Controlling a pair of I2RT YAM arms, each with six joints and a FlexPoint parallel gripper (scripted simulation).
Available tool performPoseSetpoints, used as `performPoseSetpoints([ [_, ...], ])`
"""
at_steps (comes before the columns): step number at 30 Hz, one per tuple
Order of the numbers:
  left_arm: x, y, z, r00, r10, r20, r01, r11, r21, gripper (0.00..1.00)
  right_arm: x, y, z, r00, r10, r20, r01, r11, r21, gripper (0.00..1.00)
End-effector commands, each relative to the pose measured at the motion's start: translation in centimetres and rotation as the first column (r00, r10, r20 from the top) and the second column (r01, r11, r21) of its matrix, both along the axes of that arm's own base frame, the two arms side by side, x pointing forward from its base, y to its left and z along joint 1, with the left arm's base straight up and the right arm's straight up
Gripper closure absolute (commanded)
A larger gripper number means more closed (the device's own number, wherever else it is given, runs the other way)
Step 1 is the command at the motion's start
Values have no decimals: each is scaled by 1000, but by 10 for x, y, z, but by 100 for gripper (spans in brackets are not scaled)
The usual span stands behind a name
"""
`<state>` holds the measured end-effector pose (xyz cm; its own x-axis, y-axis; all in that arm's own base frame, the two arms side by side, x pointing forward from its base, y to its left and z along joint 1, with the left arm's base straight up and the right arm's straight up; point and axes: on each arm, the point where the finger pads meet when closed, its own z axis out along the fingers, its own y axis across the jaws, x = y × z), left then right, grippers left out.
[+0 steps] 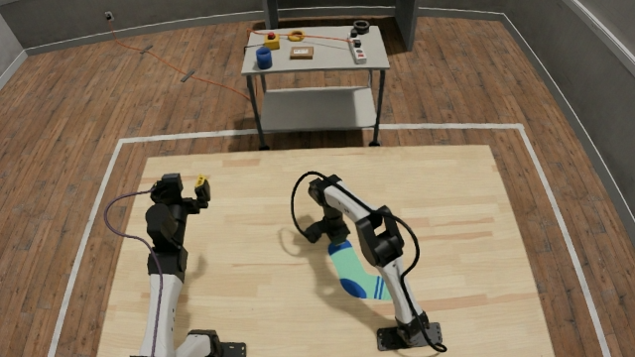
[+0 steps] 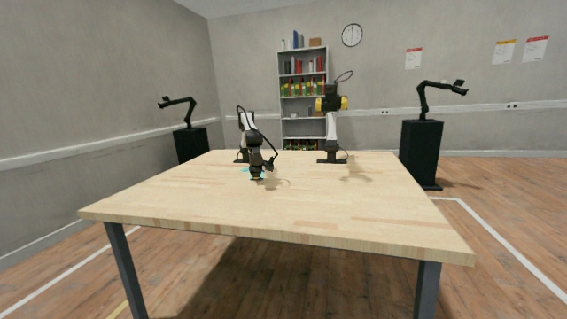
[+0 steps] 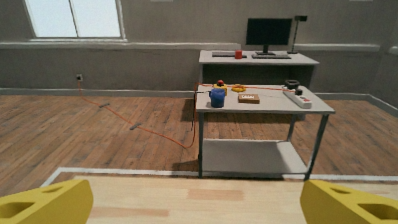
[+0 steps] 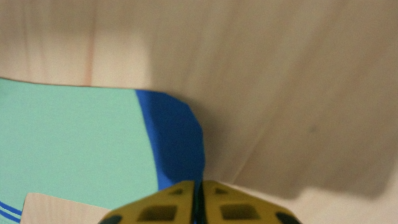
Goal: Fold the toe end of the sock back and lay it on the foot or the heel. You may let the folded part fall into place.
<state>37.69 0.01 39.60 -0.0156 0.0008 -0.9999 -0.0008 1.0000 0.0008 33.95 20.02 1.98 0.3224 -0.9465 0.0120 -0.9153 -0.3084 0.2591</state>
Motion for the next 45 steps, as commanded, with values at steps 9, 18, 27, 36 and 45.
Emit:
performPoseSetpoints([
  [9,-2,0,6,1000,-1,16,1,1000,-1,0,-5,-2,-12,999,13,-36,-13,1000,-19,95],
  [18,-2,0,6,1000,-1,16,1,1000,-1,0,-6,-5,-13,999,10,-43,-11,1000,-24,95],
  [27,-2,0,6,1000,-1,16,1,1000,-1,0,-24,-9,-37,994,2,-111,-9,998,-63,95],
  [36,-2,0,6,1000,-1,16,1,1000,-1,0,-12,-2,16,995,-2,98,-2,999,42,95],
  [45,-2,0,6,1000,-1,16,1,1000,-1,0,-22,-11,-3,999,-7,36,7,1000,6,95],
])
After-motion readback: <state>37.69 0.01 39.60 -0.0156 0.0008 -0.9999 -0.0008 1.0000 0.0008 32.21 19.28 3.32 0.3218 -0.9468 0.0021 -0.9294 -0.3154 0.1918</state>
